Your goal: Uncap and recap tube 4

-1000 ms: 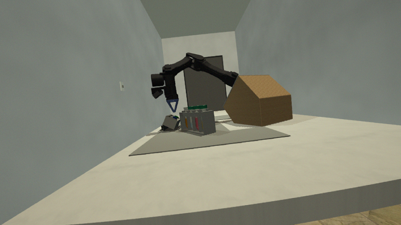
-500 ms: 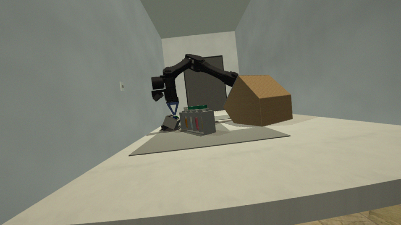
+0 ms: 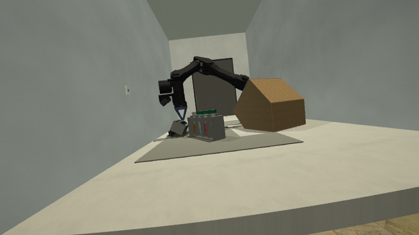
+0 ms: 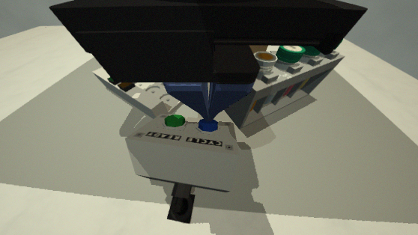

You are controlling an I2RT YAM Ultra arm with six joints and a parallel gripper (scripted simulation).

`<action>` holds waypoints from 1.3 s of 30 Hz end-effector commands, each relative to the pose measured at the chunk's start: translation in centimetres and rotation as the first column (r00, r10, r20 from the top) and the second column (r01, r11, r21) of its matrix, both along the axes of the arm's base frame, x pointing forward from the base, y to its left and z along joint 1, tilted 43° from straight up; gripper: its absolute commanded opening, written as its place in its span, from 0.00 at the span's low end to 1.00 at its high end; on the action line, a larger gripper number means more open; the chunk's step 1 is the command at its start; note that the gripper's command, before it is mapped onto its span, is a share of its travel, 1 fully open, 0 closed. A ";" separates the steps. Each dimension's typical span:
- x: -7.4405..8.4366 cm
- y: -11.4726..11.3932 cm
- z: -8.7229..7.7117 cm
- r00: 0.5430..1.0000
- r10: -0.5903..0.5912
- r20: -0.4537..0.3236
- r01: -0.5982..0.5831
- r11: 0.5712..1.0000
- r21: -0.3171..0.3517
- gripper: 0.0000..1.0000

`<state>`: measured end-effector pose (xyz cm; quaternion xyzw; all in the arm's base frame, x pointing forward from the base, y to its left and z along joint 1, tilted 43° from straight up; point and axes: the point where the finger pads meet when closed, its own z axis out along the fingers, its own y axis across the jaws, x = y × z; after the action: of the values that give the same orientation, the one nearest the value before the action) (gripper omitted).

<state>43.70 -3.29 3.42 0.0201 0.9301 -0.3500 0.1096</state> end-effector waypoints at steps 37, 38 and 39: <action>0.6 0.0 -0.4 1.000 0.021 0.018 -0.021 1.000 0.003 0.00; 0.6 0.0 -0.4 1.000 0.021 0.018 -0.021 1.000 0.003 0.00; 0.6 0.0 -0.4 1.000 0.021 0.018 -0.021 1.000 0.003 0.00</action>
<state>44.03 -3.74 2.79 0.0170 0.9300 -0.3491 0.1138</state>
